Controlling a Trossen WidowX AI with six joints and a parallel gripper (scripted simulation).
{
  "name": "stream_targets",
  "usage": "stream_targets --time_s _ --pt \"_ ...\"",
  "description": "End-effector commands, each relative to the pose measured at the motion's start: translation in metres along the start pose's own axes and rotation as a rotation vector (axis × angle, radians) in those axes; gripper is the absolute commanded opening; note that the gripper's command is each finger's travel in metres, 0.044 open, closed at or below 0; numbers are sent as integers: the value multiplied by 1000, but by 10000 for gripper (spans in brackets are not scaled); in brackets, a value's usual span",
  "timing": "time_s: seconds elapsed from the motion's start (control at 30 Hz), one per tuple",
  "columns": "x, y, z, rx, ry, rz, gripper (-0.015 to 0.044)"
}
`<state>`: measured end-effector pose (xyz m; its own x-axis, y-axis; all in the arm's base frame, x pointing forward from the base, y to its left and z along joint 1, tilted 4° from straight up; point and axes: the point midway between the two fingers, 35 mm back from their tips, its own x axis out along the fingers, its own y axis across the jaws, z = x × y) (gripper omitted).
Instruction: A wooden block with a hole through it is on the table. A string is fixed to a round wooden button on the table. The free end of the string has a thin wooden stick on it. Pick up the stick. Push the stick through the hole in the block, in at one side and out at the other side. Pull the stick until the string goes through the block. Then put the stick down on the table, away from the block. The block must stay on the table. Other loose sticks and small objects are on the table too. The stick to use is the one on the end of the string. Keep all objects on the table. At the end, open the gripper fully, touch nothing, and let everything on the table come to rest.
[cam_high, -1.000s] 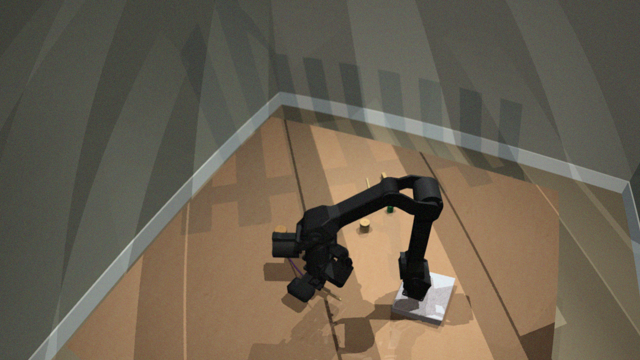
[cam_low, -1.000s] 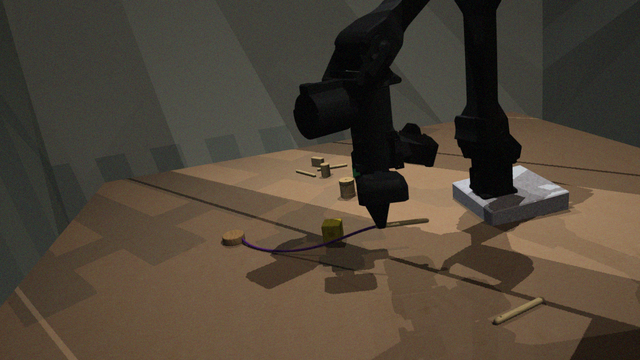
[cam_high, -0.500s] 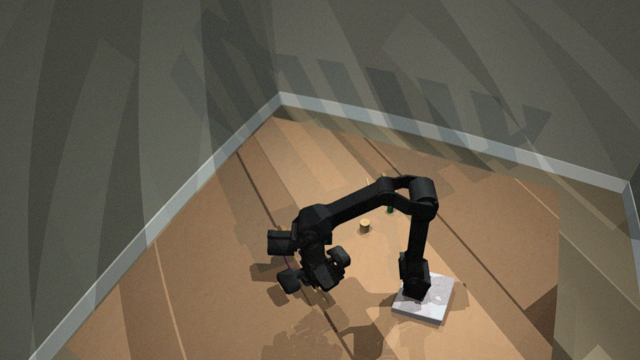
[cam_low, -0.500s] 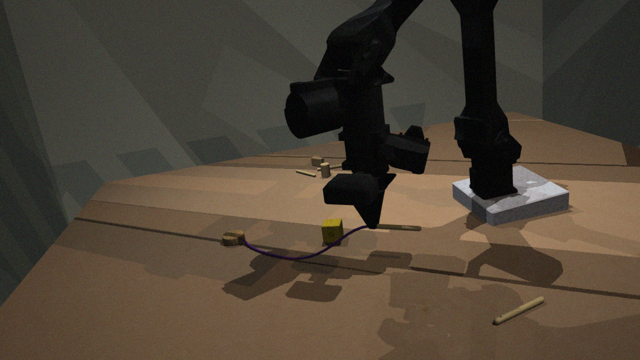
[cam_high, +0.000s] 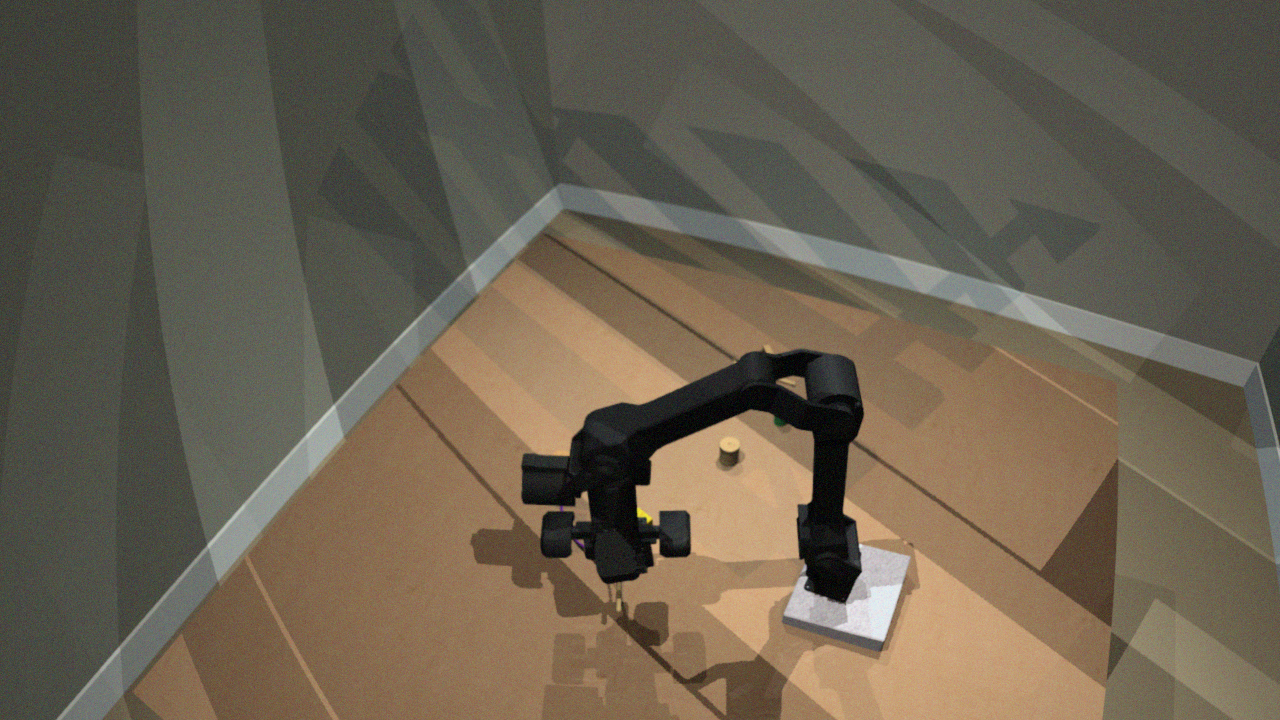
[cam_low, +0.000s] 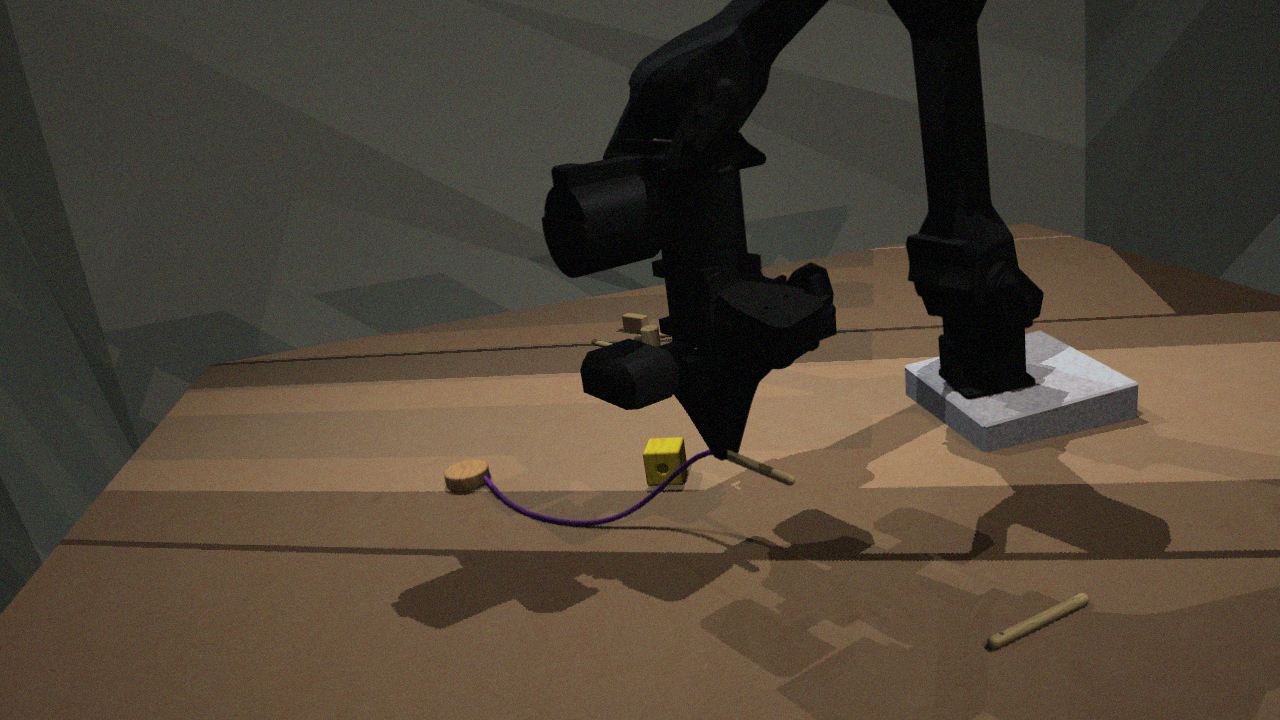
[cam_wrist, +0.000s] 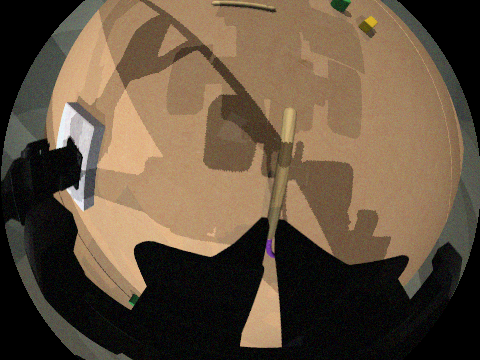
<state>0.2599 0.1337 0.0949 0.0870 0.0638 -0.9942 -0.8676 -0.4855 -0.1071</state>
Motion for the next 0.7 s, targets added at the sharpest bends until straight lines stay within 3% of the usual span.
stream_targets --time_s 0.0,0.67 --pt "0 -4 -2 163 -2 4 0" --pt "-2 -24 -11 886 -1 2 0"
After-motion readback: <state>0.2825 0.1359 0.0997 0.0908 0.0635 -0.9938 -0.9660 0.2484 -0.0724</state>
